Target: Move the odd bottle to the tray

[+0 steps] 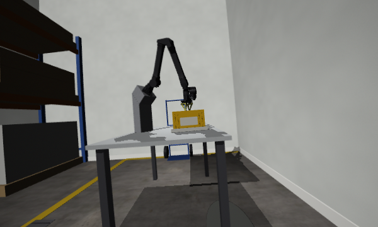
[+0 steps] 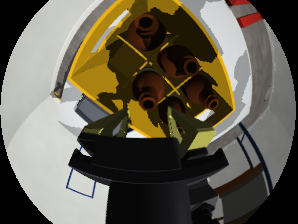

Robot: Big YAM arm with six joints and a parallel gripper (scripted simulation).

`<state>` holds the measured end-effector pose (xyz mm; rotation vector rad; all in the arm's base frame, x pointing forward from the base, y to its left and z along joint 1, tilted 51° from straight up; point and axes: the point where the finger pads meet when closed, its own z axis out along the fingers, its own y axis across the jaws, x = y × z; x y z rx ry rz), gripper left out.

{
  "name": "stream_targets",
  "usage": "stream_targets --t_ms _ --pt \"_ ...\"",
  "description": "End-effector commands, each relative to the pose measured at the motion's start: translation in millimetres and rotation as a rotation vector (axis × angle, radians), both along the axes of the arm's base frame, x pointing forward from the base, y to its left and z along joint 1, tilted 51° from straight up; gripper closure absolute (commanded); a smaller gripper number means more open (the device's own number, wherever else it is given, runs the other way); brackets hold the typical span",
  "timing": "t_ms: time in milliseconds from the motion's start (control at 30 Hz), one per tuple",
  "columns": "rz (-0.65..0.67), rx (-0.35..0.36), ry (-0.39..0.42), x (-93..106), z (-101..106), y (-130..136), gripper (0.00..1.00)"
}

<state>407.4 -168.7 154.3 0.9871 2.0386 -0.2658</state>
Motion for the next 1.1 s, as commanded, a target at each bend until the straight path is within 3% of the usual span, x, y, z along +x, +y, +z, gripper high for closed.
stream_targets --t_ms 0,1067 --pt "-0.005 -0.008 -0.004 6.1 0.9 -8.7 0.39" --pt "-0.006 -0.006 -0.001 21.8 -20.1 -23.5 0.39"
